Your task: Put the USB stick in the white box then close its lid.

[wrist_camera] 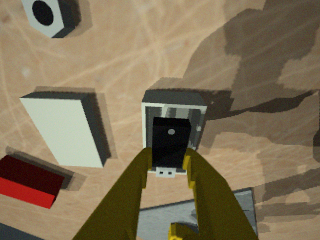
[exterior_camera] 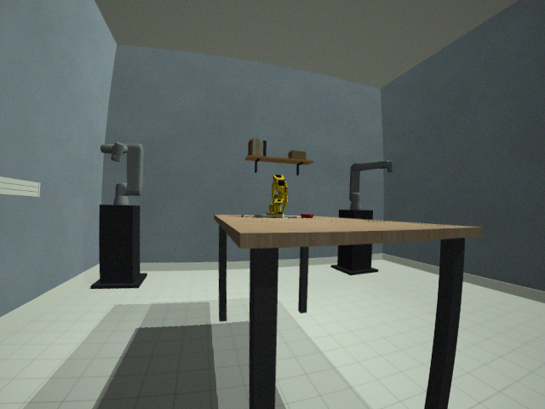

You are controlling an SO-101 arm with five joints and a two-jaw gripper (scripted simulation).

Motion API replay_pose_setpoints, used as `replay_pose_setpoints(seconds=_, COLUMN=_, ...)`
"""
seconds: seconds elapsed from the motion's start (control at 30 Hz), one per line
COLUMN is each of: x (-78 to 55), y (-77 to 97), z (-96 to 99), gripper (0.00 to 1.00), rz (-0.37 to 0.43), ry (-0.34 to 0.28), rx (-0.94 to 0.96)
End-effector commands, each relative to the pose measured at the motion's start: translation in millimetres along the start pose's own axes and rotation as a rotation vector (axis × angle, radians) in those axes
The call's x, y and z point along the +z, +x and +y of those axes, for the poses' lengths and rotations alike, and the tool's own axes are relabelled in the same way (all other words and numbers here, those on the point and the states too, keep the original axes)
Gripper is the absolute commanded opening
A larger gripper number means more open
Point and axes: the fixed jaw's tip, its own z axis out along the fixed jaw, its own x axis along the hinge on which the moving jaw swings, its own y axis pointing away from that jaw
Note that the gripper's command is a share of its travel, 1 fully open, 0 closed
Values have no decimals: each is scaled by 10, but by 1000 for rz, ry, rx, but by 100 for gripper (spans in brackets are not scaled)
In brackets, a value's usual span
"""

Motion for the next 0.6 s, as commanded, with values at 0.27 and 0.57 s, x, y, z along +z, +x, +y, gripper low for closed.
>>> replay_pose_setpoints(seconds=0.27, x=48, y=43, z=-1, gripper=8, rz=24, ry=7, rx=0)
replay_pose_setpoints(seconds=0.57, x=48, y=43, z=-1, gripper=9, rz=24, ry=7, rx=0)
